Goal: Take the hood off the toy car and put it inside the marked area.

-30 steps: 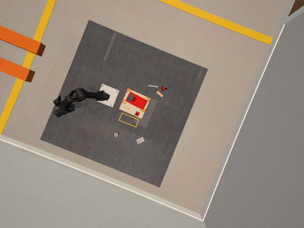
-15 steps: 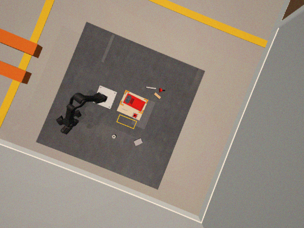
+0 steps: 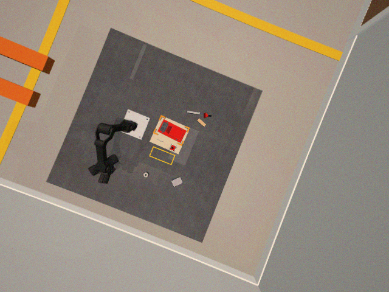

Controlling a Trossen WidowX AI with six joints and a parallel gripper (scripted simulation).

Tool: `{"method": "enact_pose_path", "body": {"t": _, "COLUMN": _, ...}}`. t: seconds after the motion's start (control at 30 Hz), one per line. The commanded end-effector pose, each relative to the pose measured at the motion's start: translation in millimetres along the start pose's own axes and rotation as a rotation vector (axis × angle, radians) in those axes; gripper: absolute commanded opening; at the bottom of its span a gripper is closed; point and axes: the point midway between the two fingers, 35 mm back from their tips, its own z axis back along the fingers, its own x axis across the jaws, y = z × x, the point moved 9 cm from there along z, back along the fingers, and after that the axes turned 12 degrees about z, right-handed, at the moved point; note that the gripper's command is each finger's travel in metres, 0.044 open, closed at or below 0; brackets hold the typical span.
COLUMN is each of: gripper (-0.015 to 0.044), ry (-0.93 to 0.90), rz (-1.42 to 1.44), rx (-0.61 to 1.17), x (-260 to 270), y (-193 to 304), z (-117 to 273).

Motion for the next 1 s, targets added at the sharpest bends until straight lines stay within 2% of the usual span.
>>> {"method": "enact_pose_path", "body": {"t": 0.0, "gripper": 0.0440, "ry": 0.019, "rz": 0.000, "rx": -0.076, "x": 6.8, "y": -20.4, "z": 21.7}}
{"method": "enact_pose_path", "body": {"t": 0.5, "gripper": 0.0440, "ry": 0.045, "rz": 0.093, "rx": -0.388, "x": 75.0, "y": -88.7, "z": 127.5}}
{"method": "enact_pose_path", "body": {"t": 0.97, "gripper": 0.0440, "ry": 0.006, "rz": 0.270, "rx": -0.612, "x": 163.2, "y": -105.3, "z": 209.8}}
